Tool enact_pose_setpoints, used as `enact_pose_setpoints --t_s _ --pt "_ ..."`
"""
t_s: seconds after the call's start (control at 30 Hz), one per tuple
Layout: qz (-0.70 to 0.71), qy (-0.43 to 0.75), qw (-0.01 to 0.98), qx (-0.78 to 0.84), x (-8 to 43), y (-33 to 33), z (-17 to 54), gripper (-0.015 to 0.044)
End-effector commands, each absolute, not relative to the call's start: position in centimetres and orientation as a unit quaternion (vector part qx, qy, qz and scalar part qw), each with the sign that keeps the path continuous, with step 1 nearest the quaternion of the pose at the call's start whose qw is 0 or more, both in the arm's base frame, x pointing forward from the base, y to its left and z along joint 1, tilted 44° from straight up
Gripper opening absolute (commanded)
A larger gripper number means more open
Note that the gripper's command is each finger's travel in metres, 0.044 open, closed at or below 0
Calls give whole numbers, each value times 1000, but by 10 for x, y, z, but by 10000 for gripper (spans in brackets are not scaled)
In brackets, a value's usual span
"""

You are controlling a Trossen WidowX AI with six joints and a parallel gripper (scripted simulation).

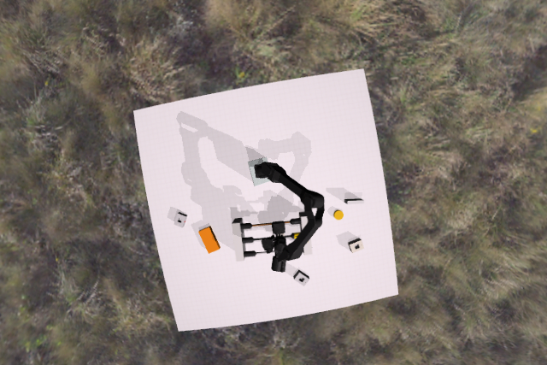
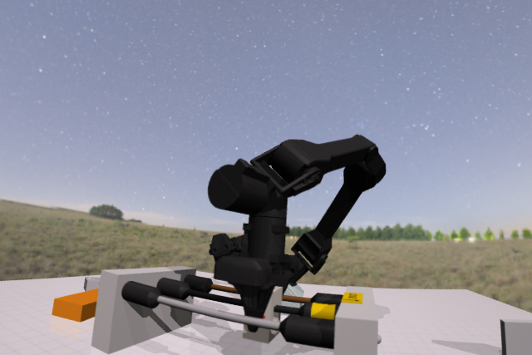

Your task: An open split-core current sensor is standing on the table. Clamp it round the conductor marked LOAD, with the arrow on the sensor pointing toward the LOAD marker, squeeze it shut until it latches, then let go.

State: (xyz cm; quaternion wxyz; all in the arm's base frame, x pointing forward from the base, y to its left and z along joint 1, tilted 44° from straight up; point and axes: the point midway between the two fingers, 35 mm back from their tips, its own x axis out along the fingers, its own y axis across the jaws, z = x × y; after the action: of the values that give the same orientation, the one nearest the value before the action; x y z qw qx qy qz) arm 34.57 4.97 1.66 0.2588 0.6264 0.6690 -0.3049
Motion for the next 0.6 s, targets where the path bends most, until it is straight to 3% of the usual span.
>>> enact_pose_setpoints --t_s 0.0,0.4,0.57 --pt "-305 667 255 630 345 49 17 0" --pt "-305 667 256 630 343 53 13 0" --pt "-304 667 259 629 344 50 16 131"
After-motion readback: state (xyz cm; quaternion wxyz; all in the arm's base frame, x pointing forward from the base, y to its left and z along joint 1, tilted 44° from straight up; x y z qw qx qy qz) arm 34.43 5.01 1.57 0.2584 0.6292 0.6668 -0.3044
